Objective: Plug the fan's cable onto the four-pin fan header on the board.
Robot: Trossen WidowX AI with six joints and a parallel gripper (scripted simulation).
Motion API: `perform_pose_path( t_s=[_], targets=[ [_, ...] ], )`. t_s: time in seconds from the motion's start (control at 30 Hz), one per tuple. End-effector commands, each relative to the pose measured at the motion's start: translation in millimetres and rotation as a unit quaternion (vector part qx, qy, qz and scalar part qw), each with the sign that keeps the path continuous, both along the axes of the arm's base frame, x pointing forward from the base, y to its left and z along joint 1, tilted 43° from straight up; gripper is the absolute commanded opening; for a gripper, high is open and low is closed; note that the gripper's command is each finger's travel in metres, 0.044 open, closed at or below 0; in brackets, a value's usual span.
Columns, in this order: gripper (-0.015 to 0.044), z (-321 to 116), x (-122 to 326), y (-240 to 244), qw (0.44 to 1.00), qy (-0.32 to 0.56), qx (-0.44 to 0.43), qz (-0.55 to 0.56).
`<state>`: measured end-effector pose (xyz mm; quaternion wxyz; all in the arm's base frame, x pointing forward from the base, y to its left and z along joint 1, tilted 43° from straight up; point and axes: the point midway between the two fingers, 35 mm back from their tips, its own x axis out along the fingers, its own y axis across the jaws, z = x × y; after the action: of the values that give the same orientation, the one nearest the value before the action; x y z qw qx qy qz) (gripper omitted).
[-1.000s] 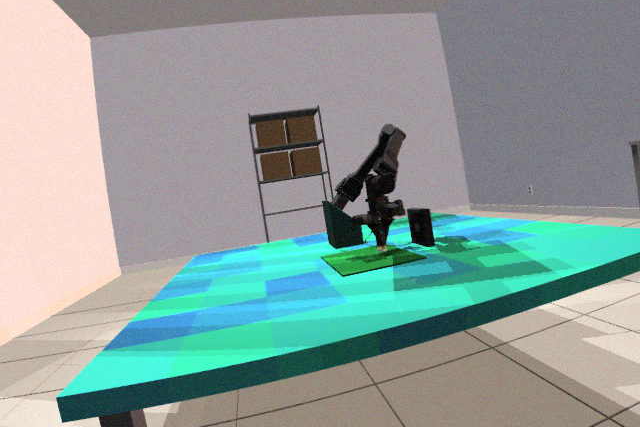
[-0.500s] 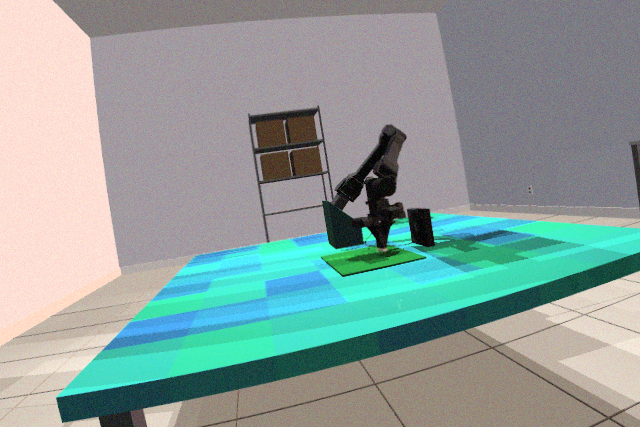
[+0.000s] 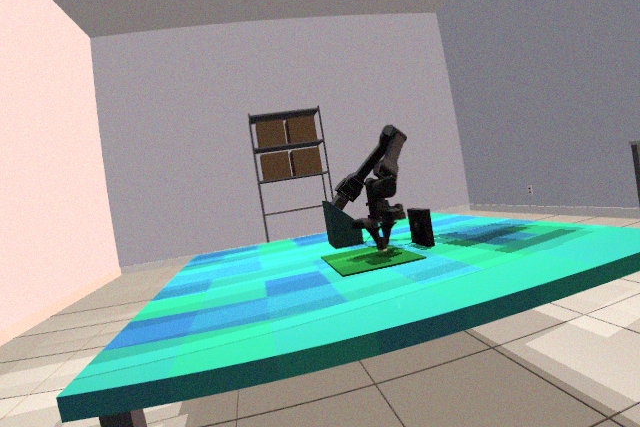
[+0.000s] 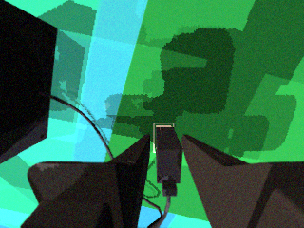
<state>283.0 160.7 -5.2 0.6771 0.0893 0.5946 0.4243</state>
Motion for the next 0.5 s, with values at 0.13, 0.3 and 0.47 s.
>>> perform_pose_path(
  t_s=[0.13,0.3,0.47],
  targets=[
    [0.026,2,1,-2,1.0,0.0,0.0,0.0],
    [0.026,40,4,-38,1.0,0.002,0.0,0.0],
    [0.026,40,11,-38,1.0,0.002,0.0,0.0]
  ],
)
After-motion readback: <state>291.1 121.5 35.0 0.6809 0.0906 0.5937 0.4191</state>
